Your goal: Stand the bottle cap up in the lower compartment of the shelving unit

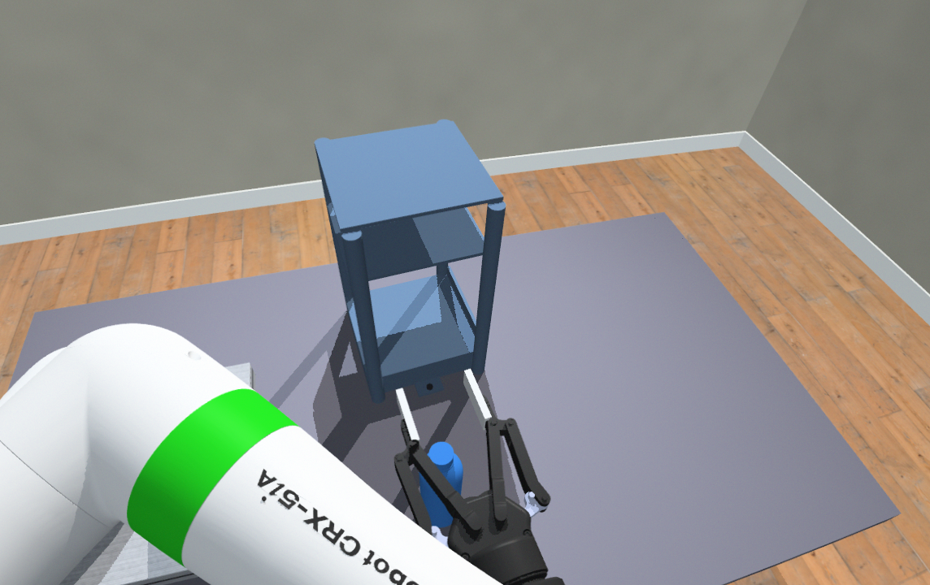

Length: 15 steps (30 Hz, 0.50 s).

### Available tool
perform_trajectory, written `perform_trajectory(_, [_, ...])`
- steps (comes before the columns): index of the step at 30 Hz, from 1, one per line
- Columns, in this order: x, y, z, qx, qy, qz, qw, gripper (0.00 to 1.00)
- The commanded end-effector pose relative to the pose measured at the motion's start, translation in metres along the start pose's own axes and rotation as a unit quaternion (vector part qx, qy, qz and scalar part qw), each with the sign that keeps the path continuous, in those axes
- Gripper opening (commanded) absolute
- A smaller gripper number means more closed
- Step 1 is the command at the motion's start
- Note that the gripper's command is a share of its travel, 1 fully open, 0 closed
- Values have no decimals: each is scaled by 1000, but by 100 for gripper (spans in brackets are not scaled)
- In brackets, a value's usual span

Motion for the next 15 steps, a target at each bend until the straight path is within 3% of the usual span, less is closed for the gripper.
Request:
perform_trajectory(1, [0,4,-1,0,0,0,1000,50])
perform_trajectory(15, [0,25,-6,0,0,0,1000,50])
Point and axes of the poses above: the point where the finger pads meet when closed, its own x axis out along the fingers, its own z axis across the jaws, y = z × x, the point moved 5 cm from there along -x, back along the fingers, and after that the axes turned 13 degrees about x, right-handed, at the moved point
